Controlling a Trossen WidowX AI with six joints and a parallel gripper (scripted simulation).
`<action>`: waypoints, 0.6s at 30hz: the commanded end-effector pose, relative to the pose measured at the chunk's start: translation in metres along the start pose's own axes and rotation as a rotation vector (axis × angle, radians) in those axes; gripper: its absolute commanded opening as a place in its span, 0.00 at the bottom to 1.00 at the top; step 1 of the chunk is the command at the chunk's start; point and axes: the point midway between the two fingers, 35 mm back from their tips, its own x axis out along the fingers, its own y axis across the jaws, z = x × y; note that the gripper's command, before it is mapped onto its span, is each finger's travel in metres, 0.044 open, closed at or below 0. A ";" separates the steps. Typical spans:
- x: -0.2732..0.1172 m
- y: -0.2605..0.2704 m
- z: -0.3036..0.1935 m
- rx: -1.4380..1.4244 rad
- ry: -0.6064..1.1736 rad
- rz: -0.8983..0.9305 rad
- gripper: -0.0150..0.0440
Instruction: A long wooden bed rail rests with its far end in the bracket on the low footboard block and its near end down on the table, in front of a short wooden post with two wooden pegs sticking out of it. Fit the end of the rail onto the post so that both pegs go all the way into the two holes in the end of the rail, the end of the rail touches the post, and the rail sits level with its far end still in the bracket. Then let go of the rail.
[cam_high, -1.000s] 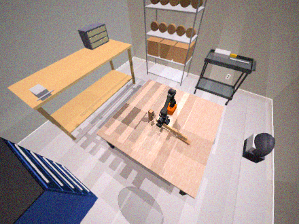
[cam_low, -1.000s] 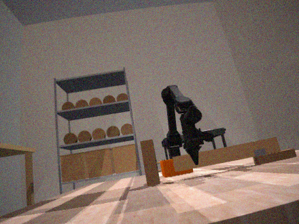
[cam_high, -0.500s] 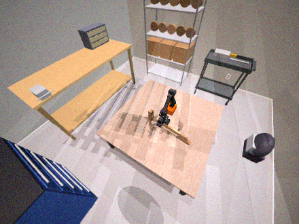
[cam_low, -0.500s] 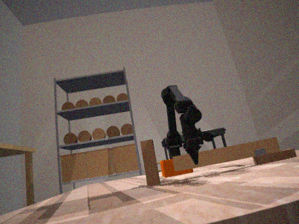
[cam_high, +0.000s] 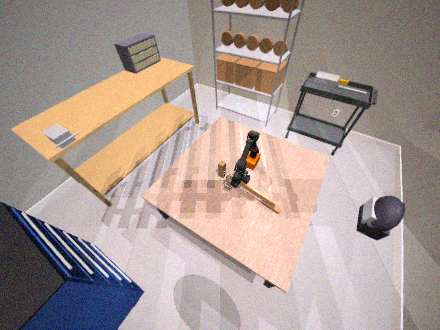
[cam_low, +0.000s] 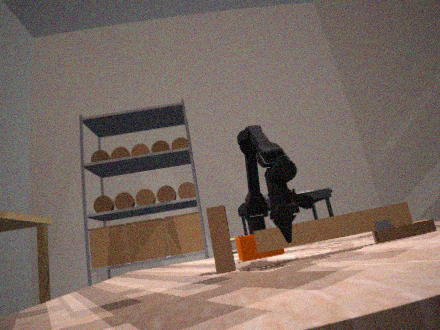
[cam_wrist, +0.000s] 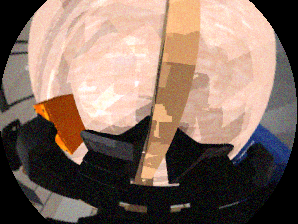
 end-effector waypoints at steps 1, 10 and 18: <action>-0.001 0.000 0.001 0.003 -0.004 0.000 0.25; -0.002 0.001 0.001 0.003 -0.004 0.000 0.25; -0.001 0.000 -0.001 0.003 -0.004 0.000 0.25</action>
